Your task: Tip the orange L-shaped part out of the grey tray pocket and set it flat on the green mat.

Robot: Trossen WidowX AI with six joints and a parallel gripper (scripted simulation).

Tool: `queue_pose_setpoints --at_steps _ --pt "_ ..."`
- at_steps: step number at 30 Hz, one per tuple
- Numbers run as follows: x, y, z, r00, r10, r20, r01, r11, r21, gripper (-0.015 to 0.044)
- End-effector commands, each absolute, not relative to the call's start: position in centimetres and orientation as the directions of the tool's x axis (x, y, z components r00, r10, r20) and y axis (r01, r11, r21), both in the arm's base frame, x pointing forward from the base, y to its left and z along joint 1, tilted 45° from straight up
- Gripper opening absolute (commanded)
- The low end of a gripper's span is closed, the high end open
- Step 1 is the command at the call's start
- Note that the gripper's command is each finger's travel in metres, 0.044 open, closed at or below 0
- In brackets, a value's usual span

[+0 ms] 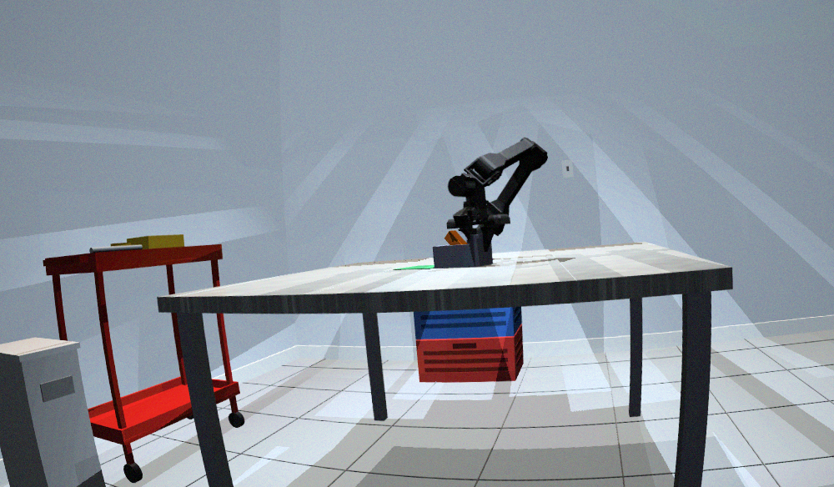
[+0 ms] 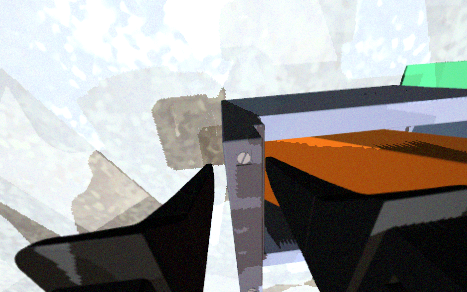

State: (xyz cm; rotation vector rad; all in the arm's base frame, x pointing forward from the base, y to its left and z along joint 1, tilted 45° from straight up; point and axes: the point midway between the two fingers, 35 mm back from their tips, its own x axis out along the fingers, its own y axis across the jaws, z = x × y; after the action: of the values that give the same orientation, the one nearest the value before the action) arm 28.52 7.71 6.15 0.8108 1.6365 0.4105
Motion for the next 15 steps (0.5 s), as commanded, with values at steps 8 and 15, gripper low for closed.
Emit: queue_pose_setpoints --at_steps 8,15 --pt "28.43 7.82 5.96 -0.054 0.7 -0.712 0.285 0.694 0.661 0.018" --pt "28.58 7.8 6.58 -0.055 0.7 -0.712 0.287 0.694 0.66 0.018"
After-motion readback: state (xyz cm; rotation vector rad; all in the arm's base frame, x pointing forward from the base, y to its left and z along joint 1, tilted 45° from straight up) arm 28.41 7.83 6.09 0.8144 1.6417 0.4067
